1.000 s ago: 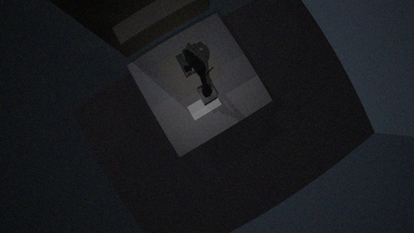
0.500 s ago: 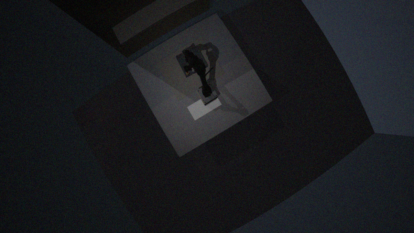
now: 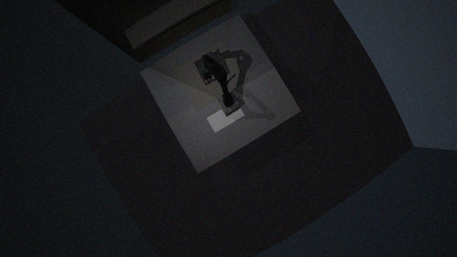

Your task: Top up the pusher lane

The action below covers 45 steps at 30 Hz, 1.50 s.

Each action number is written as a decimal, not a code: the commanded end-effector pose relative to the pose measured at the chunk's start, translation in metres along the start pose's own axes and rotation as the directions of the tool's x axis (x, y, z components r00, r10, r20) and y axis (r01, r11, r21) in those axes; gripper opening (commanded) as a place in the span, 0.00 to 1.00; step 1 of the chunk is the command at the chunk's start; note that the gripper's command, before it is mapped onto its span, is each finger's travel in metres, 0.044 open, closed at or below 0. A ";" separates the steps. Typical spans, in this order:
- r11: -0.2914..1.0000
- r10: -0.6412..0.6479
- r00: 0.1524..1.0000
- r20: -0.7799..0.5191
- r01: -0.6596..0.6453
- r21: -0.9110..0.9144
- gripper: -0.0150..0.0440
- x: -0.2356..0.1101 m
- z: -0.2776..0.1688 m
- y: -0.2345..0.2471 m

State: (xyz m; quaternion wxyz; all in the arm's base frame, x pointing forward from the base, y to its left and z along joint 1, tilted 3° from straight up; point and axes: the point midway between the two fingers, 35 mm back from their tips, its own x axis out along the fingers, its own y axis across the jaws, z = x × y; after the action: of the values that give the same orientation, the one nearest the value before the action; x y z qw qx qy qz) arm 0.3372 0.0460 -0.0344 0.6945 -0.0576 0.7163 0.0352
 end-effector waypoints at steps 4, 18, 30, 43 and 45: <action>1.000 -0.003 1.000 0.024 0.003 -0.005 0.25 0.001 0.006 -0.001; 1.000 -0.003 1.000 0.024 0.003 -0.005 0.25 0.006 0.005 -0.001; 1.000 -0.003 1.000 0.024 0.003 -0.005 0.25 0.010 0.004 -0.001; 1.000 -0.003 1.000 0.024 0.003 -0.005 0.25 0.014 0.004 -0.001; 1.000 -0.003 1.000 0.024 0.003 -0.005 0.25 0.014 0.003 -0.001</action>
State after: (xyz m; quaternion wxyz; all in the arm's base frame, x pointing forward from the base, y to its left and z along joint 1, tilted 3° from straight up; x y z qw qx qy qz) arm 0.3361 0.0454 -0.0479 0.6970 -0.0574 0.7139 0.0354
